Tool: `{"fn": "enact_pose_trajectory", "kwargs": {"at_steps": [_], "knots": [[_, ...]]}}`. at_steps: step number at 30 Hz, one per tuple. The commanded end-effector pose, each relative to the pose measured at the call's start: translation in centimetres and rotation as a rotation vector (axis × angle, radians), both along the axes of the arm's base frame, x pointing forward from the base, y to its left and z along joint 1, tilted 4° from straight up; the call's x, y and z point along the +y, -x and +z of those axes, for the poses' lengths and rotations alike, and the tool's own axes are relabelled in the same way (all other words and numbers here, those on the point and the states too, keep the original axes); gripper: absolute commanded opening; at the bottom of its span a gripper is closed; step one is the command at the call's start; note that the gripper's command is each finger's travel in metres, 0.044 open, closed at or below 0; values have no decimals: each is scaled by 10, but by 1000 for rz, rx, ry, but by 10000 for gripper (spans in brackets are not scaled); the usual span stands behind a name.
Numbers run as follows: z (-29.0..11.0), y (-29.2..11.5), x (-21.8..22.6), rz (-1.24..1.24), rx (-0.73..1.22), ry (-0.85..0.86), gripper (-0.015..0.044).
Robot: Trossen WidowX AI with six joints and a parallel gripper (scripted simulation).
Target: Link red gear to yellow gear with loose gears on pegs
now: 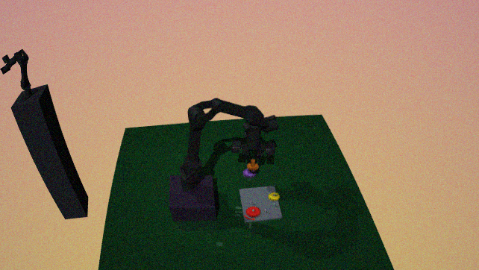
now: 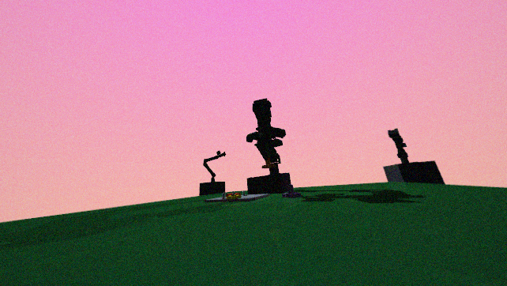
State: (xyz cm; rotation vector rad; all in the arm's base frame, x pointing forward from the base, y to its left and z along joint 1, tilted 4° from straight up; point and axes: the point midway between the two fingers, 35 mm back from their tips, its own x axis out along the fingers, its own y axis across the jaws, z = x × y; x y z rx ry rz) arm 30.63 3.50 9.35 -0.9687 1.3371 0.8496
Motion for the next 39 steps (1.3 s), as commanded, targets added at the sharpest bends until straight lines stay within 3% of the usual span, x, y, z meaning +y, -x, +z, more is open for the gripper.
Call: {"fn": "enact_pose_trajectory", "kwargs": {"at_steps": [1,39], "knots": [[-2,-3,-7,1,2,-2,0],[-21,-18,-96,17,1,2,0]]}}
